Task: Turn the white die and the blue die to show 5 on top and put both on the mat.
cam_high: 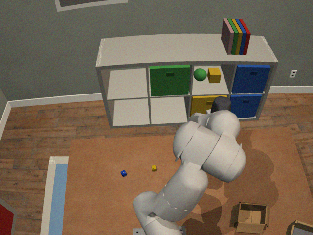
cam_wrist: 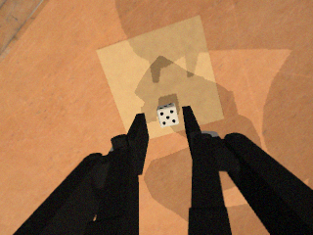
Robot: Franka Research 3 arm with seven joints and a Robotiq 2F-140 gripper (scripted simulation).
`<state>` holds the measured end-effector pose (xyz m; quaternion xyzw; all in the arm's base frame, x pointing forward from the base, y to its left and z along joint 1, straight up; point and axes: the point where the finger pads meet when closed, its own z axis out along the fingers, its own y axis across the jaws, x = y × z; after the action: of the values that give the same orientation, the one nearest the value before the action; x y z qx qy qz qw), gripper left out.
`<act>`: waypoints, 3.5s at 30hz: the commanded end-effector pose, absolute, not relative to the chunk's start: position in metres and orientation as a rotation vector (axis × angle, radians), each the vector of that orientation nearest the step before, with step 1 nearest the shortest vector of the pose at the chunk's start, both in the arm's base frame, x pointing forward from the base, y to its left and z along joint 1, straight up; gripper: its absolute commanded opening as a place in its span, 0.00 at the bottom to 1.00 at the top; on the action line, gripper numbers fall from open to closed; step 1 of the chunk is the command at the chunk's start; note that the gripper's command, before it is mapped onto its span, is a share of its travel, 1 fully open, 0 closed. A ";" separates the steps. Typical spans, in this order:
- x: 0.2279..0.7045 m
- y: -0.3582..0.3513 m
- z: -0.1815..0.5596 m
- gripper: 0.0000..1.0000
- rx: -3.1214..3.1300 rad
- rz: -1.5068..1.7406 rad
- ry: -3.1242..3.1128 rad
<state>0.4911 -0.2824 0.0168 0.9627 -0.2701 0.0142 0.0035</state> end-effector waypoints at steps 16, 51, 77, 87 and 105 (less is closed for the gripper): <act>0.483 -0.278 0.024 1.00 3.038 0.003 -0.811; 0.518 -0.047 0.024 1.00 2.943 0.013 -1.140; 0.464 0.130 0.018 1.00 2.824 0.002 -1.397; 0.435 0.176 0.016 1.00 2.779 0.002 -1.474; 0.423 0.192 0.015 0.32 2.762 0.002 -1.502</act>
<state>0.4204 0.1919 0.0135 0.8895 -0.4568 -0.0038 -0.0019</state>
